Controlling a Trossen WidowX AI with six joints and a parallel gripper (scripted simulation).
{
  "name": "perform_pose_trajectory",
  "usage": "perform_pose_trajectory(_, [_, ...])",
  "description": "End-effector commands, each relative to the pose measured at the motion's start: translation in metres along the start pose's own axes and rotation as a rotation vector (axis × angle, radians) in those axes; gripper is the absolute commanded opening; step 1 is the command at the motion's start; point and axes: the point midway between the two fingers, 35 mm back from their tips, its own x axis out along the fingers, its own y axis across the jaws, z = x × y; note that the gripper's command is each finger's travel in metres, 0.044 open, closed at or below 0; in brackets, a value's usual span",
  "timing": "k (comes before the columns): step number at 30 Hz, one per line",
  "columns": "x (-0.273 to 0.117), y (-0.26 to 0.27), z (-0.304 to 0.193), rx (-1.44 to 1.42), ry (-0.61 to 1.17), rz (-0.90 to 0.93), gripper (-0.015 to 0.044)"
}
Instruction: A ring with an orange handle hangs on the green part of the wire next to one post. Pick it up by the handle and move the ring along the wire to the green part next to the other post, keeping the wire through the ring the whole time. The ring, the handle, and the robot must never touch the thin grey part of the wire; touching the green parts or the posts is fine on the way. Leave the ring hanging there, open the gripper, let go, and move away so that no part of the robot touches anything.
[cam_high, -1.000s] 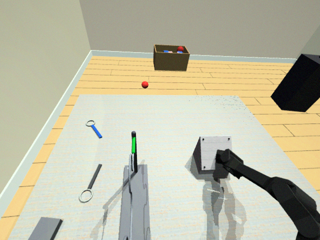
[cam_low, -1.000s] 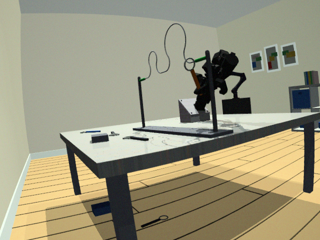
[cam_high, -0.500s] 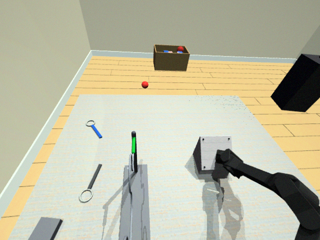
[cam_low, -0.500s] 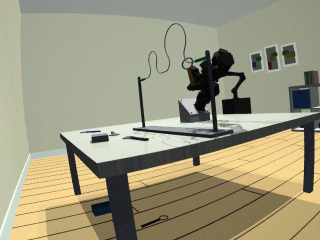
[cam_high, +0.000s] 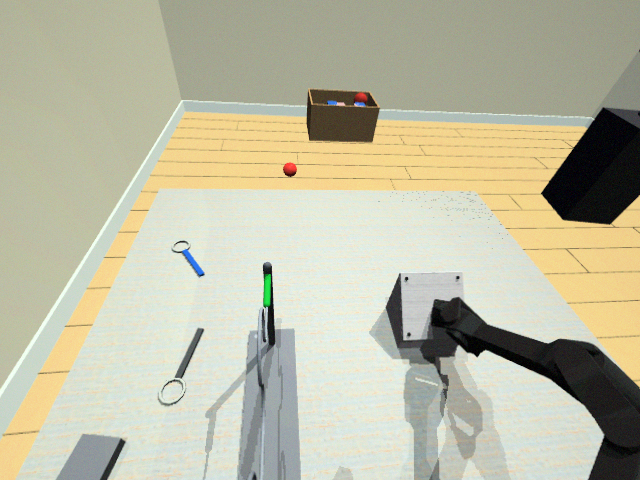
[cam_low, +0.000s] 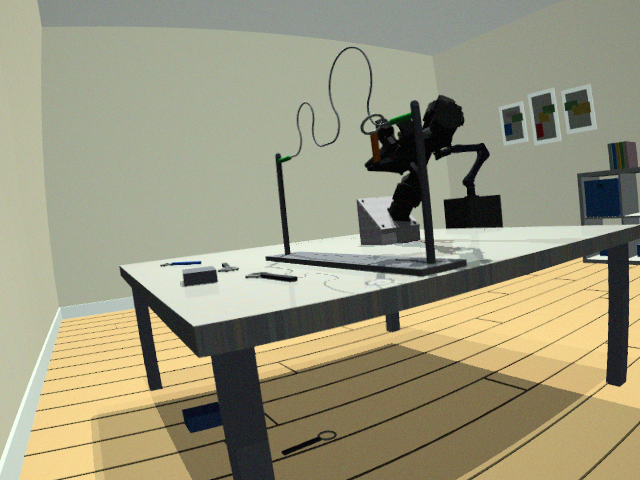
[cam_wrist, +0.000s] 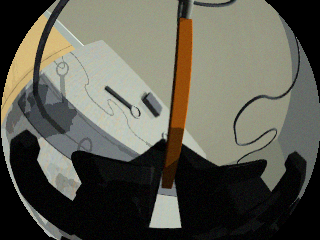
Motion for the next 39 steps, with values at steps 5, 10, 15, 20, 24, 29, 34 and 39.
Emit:
perform_pose_trajectory(5, [-0.002, -0.021, 0.003, -0.099, -0.007, -0.066, -0.015])
perform_pose_trajectory(10, [-0.003, -0.029, 0.003, -0.149, -0.008, -0.094, -0.015])
perform_pose_trajectory(15, [-0.004, -0.037, 0.005, -0.2, -0.008, -0.122, -0.015])
perform_pose_trajectory(20, [-0.004, -0.045, 0.007, -0.246, -0.009, -0.147, -0.015])
perform_pose_trajectory(24, [-0.005, -0.05, 0.008, -0.284, -0.009, -0.168, -0.015])
perform_pose_trajectory(29, [-0.007, -0.058, 0.01, -0.331, -0.009, -0.193, -0.015])
perform_pose_trajectory(34, [-0.008, -0.065, 0.013, -0.378, -0.009, -0.218, -0.015])
perform_pose_trajectory(39, [-0.01, -0.071, 0.016, -0.422, -0.009, -0.241, -0.015])
